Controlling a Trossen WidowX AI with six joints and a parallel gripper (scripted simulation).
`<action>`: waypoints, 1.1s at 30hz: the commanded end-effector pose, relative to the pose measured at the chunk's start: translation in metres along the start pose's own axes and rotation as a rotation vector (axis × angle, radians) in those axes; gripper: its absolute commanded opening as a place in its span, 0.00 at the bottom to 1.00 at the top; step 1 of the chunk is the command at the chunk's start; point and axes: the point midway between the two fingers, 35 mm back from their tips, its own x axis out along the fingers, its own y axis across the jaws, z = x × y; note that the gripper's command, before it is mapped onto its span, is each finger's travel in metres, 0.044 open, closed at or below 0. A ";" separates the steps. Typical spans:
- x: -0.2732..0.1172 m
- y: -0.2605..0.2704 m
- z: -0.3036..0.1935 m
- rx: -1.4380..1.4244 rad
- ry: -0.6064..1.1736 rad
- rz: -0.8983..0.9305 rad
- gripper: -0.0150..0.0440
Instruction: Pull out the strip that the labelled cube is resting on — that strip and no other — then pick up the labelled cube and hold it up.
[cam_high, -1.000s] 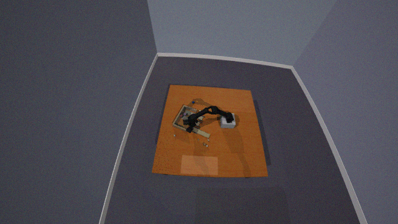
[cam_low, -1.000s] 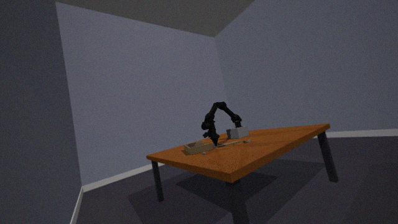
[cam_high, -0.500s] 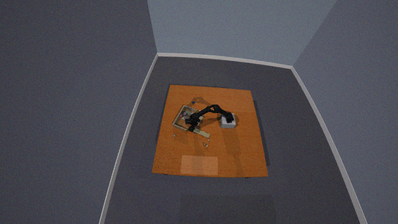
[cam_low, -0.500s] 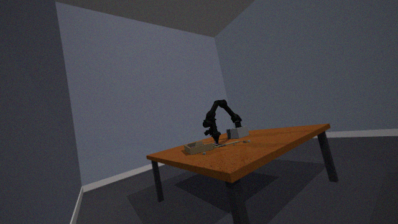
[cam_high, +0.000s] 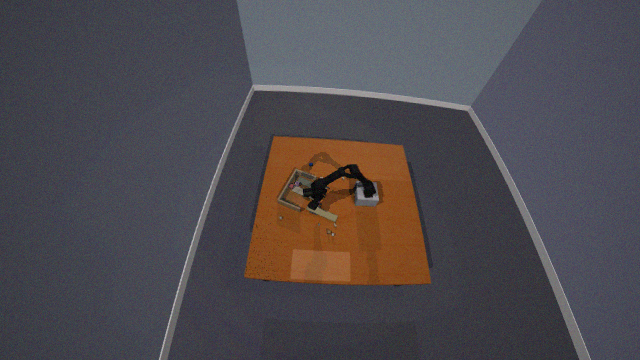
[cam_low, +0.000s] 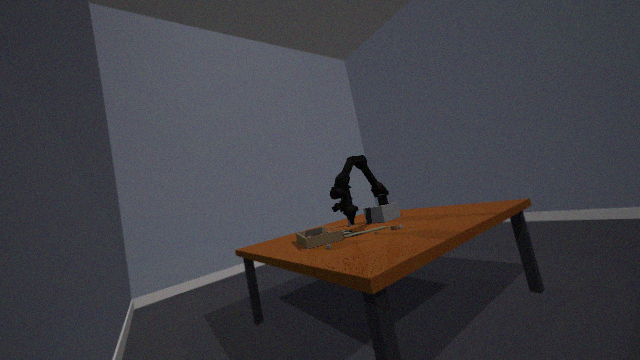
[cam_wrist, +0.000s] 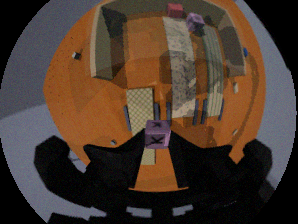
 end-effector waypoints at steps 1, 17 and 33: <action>-0.001 -0.007 -0.008 0.001 0.002 -0.003 0.25; -0.001 -0.040 -0.049 0.001 0.005 -0.006 0.25; -0.024 -0.060 -0.075 0.000 0.003 -0.007 0.25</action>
